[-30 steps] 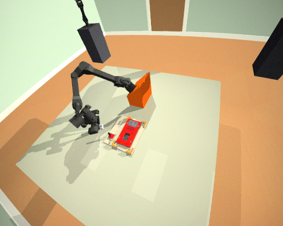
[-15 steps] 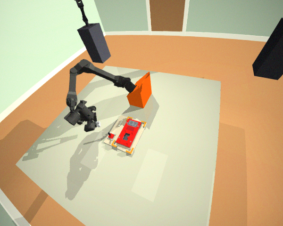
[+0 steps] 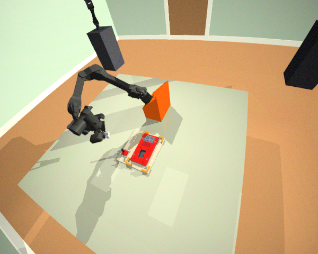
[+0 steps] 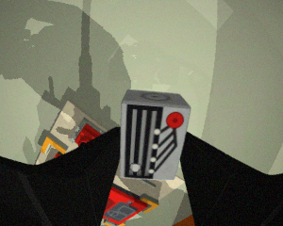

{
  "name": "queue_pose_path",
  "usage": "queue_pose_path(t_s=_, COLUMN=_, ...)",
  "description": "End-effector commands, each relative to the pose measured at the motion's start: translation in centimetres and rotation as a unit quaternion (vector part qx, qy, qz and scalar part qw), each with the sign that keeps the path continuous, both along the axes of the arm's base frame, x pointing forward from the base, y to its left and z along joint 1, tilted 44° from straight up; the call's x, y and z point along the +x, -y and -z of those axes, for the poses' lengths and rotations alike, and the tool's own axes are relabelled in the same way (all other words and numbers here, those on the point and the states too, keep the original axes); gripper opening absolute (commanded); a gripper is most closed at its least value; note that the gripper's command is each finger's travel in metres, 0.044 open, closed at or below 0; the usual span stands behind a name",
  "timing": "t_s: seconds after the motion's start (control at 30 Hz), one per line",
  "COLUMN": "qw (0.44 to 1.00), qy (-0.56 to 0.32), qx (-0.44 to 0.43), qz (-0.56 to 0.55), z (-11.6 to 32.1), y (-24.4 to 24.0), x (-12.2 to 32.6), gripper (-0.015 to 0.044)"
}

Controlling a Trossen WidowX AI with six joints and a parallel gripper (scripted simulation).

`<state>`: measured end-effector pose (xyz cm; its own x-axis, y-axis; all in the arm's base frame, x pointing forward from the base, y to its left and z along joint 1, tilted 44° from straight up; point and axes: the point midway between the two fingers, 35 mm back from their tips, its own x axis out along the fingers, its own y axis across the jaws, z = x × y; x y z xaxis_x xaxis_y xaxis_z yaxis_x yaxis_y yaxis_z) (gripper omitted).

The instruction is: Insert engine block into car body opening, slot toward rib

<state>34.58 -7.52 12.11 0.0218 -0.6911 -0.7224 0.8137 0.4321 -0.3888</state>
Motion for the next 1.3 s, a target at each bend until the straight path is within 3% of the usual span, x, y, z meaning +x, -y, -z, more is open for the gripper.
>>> queue_pose_path(t_s=0.0, qw=1.000, qy=0.009, qx=-0.002, qz=-0.001, z=-1.2, y=-0.8, x=0.0, gripper=0.0000)
queue_pose_path(t_s=1.27, qw=0.976, qy=-0.143, qx=-0.001, qz=-0.162, z=8.5, y=-6.3, x=1.6, gripper=0.0000)
